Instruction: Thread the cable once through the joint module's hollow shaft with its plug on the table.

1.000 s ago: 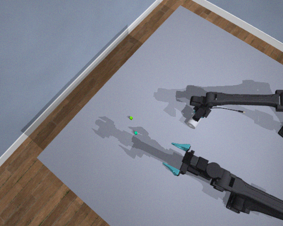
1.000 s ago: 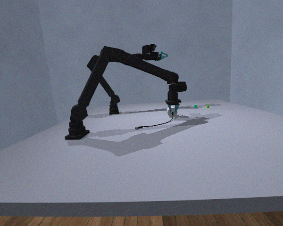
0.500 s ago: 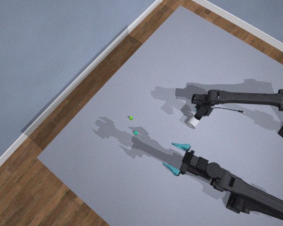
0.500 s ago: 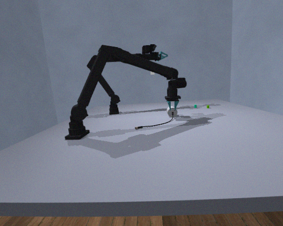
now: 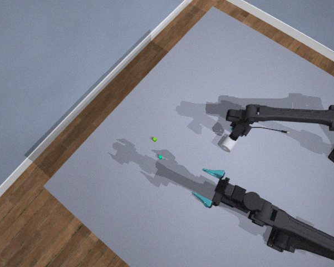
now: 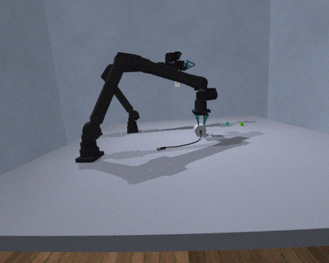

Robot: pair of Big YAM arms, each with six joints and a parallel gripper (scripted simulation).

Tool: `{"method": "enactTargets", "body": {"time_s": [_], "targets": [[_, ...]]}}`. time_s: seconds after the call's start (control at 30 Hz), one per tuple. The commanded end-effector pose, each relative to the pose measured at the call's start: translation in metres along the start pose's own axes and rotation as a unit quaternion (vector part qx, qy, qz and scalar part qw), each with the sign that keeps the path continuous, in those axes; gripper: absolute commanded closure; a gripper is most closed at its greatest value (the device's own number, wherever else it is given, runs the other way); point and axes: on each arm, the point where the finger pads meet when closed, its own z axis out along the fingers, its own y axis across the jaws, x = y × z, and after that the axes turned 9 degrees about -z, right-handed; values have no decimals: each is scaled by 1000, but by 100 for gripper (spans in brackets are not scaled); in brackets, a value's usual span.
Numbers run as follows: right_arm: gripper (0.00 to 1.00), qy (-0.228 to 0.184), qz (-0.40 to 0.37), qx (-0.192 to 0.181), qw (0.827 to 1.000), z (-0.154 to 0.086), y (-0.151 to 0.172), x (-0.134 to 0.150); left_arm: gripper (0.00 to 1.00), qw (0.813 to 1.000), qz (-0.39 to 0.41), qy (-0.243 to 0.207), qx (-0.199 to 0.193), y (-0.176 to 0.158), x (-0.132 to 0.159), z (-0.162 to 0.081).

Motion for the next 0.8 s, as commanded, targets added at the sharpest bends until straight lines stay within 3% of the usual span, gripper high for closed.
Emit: {"method": "enactTargets", "body": {"time_s": [0.0,0.43,0.77], "targets": [[68,-7,-2,21,1000,-21,-15,-4,4,1000,6,-8,1,-1,-13,2],[68,-10,0,29,1000,-17,-19,0,4,1000,6,-8,1,-1,-13,2],[68,-6,2,16,1000,-10,-10,5,4,1000,6,-8,1,-1,-13,2]]}}
